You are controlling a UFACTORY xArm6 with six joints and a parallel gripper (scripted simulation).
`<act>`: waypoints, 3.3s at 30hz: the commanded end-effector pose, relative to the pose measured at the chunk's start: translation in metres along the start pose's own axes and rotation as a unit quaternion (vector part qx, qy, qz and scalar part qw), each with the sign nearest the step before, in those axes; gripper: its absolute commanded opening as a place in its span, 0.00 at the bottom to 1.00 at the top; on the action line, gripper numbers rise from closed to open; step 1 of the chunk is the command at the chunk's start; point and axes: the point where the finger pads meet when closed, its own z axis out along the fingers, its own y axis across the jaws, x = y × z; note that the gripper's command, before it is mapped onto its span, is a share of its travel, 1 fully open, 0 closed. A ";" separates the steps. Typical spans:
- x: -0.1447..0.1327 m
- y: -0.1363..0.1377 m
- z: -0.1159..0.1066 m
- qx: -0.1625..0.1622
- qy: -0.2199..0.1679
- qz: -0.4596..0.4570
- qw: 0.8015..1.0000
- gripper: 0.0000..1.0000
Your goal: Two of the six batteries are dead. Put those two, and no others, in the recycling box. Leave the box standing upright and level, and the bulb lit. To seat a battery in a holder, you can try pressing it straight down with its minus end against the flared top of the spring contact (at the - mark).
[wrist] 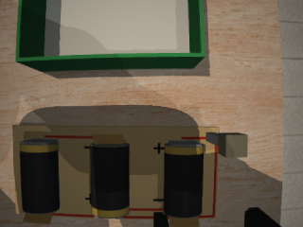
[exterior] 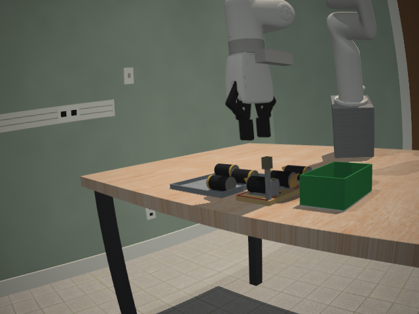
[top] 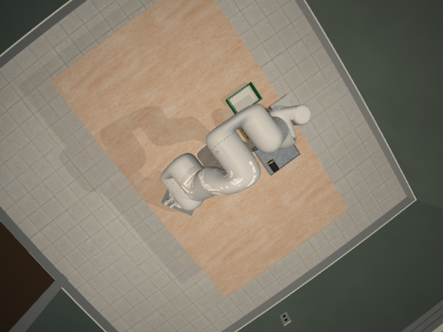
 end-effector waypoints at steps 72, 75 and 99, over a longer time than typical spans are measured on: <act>-0.116 -0.085 -0.018 -0.002 0.000 0.000 1.000 0.51; -0.116 -0.085 -0.018 -0.002 0.000 -0.001 1.000 0.51; -0.116 -0.085 0.051 -0.002 0.000 -0.005 1.000 0.51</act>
